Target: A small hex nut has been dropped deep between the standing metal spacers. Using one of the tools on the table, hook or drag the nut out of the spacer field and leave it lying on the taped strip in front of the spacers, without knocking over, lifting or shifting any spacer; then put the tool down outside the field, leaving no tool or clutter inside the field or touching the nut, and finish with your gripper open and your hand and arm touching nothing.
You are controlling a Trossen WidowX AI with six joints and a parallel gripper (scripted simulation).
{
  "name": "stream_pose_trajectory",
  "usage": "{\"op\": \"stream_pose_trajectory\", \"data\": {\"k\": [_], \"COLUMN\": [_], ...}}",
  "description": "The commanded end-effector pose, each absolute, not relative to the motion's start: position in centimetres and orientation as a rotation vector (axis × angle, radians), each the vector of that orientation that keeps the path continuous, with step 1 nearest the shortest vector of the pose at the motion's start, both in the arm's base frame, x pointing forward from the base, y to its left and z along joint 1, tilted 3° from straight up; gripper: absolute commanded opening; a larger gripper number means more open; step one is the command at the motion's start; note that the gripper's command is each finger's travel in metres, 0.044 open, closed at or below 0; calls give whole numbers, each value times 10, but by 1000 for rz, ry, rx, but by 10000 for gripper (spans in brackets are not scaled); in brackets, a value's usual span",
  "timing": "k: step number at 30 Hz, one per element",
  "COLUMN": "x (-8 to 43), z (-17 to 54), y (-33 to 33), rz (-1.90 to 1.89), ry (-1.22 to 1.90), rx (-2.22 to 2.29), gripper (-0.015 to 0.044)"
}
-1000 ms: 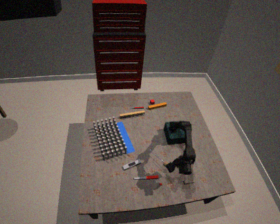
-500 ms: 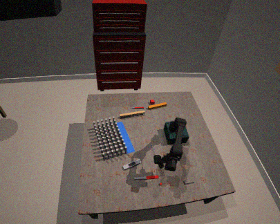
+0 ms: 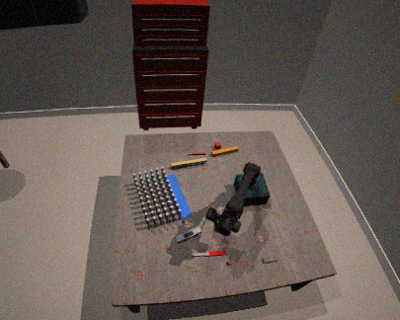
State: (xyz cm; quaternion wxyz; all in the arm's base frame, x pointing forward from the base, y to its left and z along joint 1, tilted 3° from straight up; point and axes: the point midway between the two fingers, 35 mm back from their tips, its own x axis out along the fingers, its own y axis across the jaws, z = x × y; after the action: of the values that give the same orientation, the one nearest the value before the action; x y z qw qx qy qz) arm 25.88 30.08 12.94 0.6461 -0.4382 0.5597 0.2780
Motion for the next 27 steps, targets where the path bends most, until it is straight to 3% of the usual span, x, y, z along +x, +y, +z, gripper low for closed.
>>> {"op": "stream_pose_trajectory", "data": {"k": [1,27], "x": [270,322], "z": [130,122], "y": [285,185], "rz": [593,91], "ry": [1305,1511], "rx": [-916,-140], "gripper": [0,0]}}
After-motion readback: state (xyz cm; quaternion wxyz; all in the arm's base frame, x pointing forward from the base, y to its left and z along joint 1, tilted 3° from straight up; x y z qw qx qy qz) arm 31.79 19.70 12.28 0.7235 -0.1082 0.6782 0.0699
